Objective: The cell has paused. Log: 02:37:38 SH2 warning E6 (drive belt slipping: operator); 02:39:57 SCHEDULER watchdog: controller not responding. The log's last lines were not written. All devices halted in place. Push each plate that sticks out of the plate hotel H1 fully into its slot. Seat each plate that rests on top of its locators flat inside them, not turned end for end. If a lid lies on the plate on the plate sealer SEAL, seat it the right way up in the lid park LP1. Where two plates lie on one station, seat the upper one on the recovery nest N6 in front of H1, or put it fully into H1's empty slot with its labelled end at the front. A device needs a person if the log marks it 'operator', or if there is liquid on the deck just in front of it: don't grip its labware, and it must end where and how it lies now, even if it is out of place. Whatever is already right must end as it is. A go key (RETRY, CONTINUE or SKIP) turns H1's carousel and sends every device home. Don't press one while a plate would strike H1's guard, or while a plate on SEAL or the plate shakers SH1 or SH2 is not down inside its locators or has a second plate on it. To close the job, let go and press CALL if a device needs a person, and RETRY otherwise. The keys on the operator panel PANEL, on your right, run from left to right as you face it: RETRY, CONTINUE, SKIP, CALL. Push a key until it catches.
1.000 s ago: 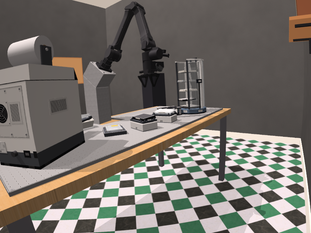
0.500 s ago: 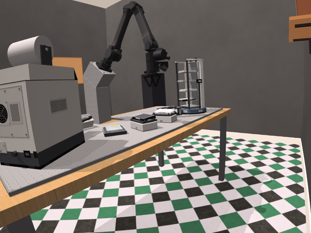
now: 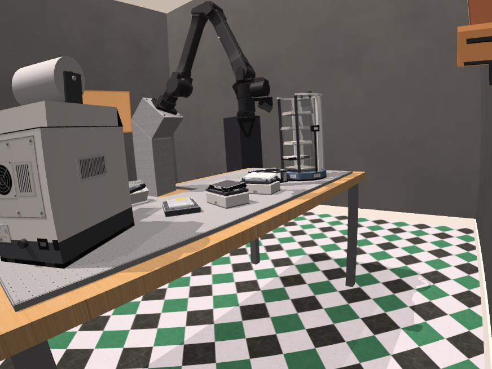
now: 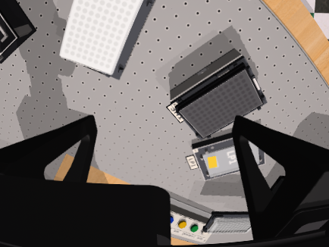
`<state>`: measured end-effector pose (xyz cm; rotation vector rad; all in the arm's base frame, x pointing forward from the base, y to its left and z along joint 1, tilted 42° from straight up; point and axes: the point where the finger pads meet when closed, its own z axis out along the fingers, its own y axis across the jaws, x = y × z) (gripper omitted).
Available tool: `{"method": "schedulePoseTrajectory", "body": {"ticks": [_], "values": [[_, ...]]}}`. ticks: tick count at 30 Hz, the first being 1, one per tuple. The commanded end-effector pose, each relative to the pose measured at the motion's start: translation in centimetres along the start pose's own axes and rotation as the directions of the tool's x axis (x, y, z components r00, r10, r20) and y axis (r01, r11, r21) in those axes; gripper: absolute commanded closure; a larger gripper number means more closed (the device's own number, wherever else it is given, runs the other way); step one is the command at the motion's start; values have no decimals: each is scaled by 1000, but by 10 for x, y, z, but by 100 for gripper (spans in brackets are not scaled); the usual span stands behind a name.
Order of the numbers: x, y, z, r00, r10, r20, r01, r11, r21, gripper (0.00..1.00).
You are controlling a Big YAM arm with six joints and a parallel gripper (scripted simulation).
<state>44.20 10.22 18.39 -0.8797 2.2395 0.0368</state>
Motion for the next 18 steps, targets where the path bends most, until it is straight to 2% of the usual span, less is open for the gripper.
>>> {"method": "schedulePoseTrajectory", "body": {"ticks": [1, 5, 7, 10, 11, 15, 18], "values": [[-26, 5, -11, 979, 203, 29, -204, 979, 12, 0], [-35, 16, -13, 943, 332, 36, -332, 943, 7, 0], [-35, 16, -13, 943, 332, 36, -332, 943, 7, 0], [-40, 24, -11, 905, 423, 34, -424, 906, 3, 0], [-43, 27, -14, 919, 393, 41, -393, 920, 4, 0], [-39, 43, -9, 969, 248, 19, -248, 969, 6, 0], [-39, 54, -7, 985, 175, 12, -175, 985, 5, 0]]}}
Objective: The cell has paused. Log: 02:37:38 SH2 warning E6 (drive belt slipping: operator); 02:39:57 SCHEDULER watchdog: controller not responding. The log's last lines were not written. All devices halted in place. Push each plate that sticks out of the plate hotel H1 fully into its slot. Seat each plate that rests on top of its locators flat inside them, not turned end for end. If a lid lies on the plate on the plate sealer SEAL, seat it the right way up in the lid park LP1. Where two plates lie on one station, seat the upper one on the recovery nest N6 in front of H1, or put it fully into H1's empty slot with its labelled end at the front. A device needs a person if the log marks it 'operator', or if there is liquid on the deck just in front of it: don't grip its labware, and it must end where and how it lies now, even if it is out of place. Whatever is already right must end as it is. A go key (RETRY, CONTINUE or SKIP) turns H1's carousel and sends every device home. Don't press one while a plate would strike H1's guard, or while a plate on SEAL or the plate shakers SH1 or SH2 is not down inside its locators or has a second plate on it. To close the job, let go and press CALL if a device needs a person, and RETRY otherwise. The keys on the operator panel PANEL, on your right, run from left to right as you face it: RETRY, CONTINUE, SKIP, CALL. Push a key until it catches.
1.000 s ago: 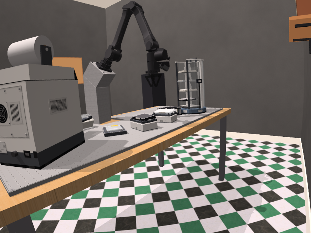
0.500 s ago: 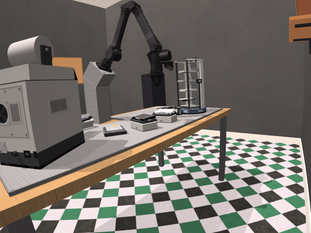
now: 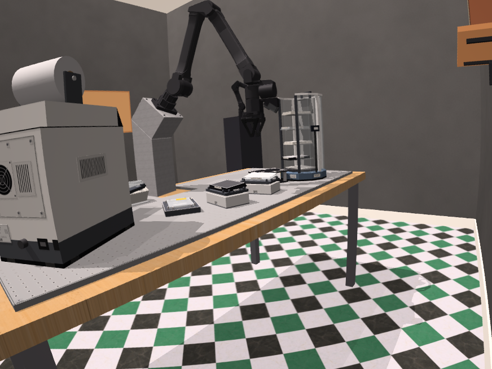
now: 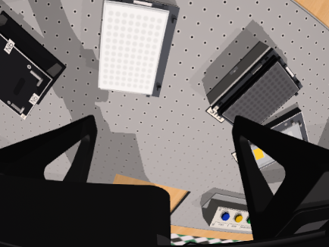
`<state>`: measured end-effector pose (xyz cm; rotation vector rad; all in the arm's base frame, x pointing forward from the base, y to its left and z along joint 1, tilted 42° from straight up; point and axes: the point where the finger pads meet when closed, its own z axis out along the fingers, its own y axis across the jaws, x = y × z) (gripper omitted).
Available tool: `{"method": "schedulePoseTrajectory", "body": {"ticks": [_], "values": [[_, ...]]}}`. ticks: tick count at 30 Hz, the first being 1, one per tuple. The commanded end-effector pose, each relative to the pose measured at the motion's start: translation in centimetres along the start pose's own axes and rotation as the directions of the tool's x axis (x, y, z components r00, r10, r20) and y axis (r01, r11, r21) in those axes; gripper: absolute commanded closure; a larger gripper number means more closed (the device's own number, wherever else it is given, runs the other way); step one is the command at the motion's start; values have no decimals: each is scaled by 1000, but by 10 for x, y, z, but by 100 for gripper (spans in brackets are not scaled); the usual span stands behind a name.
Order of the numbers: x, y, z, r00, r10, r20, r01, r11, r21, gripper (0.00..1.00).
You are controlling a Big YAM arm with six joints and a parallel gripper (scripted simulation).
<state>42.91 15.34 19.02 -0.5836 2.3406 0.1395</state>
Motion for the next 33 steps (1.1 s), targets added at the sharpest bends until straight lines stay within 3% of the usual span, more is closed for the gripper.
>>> {"method": "schedulePoseTrajectory", "body": {"ticks": [1, 12, 17, 31, 33], "values": [[-10, 14, -9, 997, -79, 18, 79, 997, -7, 0], [-22, 44, -10, 998, -55, 27, 56, 998, -7, 0], [-20, 61, -2, 998, -56, 7, 56, 998, -10, 0], [-27, 102, -6, 998, -55, 17, 55, 998, -11, 0], [-28, 101, -8, 992, -122, 22, 123, 992, -10, 0]]}}
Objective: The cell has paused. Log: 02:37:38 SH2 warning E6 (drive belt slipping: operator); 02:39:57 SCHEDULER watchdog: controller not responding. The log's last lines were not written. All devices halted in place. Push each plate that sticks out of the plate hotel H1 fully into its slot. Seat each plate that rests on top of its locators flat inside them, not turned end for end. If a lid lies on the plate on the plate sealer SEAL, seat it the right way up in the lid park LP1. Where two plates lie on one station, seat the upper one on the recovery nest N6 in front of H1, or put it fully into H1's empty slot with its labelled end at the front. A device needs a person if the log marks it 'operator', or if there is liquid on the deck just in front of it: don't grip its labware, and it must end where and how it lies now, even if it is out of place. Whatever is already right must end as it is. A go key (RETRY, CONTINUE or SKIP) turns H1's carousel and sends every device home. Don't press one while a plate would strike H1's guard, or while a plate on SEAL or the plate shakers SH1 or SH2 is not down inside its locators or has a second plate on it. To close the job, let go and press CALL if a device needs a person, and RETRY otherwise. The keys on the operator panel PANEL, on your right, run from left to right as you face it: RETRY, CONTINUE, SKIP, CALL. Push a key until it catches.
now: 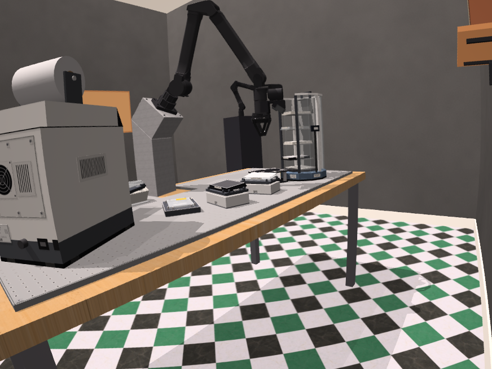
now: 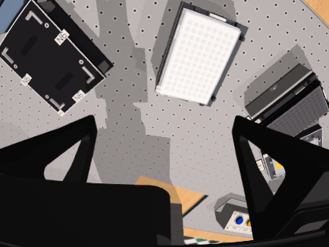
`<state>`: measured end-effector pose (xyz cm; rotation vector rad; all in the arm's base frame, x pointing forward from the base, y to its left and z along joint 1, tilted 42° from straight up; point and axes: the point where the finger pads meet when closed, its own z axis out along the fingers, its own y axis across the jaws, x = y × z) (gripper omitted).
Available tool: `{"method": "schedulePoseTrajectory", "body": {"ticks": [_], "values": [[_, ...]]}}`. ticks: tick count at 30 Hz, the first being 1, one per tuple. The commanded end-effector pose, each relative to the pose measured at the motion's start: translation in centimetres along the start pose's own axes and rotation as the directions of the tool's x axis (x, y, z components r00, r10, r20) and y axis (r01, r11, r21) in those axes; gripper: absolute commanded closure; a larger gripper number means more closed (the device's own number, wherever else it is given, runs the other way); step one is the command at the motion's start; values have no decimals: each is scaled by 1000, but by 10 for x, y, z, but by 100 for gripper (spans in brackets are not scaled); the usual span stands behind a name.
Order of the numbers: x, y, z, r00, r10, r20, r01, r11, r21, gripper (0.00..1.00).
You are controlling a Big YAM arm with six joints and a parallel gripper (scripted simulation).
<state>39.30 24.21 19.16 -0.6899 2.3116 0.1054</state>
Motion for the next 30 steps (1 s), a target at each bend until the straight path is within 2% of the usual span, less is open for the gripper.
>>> {"method": "schedulePoseTrajectory", "body": {"ticks": [1, 2, 7, 8, 13, 22, 24, 30], "values": [[-18, 4, -7, 998, -55, 22, 55, 998, -3, 0], [-17, -6, -6, 998, -63, 18, 63, 998, 11, 0], [-13, -6, -5, 991, -134, 10, 133, 991, 9, 0], [-13, 1, -6, 986, -168, 14, 168, 986, 0, 0], [-13, 2, -6, 959, -282, 14, 282, 959, 1, 0], [-13, 2, -6, 879, -476, 14, 476, 880, 4, 0], [-13, 2, -6, 879, -476, 14, 476, 880, 4, 0], [-13, 2, -6, 805, -594, 13, 594, 805, 6, 0]]}}
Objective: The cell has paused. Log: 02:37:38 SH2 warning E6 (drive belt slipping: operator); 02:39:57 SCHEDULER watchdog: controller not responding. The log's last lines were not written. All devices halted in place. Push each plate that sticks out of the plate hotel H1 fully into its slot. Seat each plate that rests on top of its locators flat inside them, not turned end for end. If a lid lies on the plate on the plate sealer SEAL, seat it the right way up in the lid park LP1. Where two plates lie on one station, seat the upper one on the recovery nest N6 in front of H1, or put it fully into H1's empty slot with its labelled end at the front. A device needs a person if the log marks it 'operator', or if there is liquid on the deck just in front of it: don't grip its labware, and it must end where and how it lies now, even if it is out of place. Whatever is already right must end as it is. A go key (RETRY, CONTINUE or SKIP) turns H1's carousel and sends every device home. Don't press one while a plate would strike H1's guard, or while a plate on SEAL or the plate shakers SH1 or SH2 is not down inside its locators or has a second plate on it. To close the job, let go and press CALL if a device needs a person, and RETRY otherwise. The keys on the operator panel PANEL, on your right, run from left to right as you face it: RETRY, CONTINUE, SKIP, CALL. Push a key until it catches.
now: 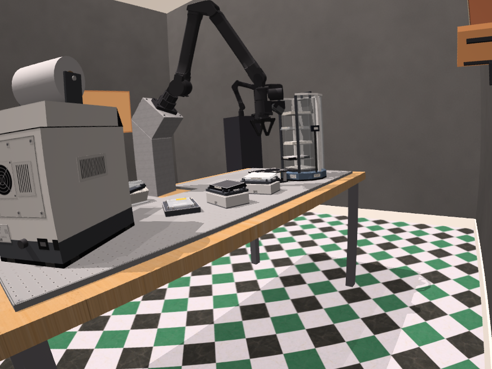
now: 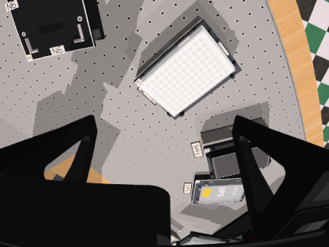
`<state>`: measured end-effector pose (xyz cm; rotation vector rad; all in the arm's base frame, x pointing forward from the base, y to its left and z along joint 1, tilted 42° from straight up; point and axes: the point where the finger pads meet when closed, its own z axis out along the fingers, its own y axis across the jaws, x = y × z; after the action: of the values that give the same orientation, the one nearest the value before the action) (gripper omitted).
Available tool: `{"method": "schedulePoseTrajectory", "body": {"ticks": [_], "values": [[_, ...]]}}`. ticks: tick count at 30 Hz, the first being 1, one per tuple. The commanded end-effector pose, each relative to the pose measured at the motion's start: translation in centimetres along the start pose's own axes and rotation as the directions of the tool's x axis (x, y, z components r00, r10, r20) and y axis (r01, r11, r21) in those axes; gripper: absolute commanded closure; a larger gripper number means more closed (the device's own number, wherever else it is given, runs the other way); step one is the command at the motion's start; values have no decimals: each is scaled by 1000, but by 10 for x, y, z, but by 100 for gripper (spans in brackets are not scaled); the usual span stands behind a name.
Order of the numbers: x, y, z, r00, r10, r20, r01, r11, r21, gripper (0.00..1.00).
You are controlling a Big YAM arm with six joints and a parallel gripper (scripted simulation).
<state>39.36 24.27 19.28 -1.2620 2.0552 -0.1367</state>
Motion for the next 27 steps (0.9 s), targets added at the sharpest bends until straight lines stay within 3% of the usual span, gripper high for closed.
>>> {"method": "schedulePoseTrajectory", "body": {"ticks": [1, 12, 27], "values": [[-11, -4, -5, 990, -137, 12, 137, 991, 3, 0], [-11, -4, -5, 940, -341, 11, 341, 940, 6, 0], [-11, -4, -5, 781, -624, 9, 624, 781, 9, 0]]}}
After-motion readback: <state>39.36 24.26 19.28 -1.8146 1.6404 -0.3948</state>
